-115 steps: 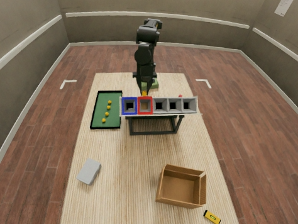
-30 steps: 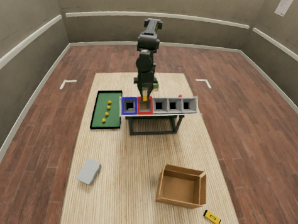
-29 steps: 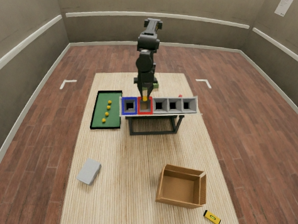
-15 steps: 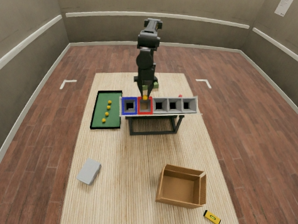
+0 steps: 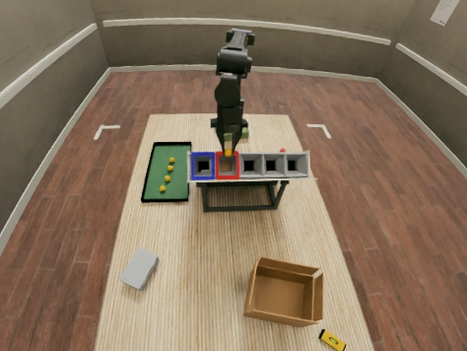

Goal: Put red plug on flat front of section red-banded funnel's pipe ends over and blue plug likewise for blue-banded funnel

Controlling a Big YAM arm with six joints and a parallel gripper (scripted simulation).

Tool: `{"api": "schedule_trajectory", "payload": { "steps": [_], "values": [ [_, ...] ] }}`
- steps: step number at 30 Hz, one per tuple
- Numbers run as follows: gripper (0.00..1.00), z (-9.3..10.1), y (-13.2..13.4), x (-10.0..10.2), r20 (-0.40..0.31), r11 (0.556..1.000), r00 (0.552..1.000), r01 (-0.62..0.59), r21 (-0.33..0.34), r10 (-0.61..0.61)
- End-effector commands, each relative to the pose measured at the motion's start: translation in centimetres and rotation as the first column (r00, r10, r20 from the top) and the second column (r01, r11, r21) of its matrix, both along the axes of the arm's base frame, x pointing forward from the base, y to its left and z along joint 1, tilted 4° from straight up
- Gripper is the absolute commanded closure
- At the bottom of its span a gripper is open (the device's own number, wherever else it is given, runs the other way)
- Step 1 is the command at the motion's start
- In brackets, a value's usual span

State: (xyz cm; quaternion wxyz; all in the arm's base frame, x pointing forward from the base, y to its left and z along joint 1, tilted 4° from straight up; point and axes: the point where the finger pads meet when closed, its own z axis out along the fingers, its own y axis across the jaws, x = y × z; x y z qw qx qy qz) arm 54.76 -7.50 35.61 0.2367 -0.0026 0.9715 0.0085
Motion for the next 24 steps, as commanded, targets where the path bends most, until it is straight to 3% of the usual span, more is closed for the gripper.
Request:
{"api": "schedule_trajectory", "payload": {
  "steps": [1, 4, 5, 24],
  "values": [
    [1.00, 2.7, 0.7, 0.9, 0.045, 1.000, 0.999, -0.001, -0.002, 0.001],
    [1.00, 2.7, 0.7, 0.9, 0.045, 1.000, 0.999, -0.001, -0.002, 0.001],
    [0.41, 1.1, 0.0, 0.1, 0.023, 1.000, 1.000, 0.001, -0.002, -0.001],
    [0.41, 1.1, 0.1, 0.1, 0.023, 1.000, 1.000, 0.001, -0.002, -0.001]
  ]
}}
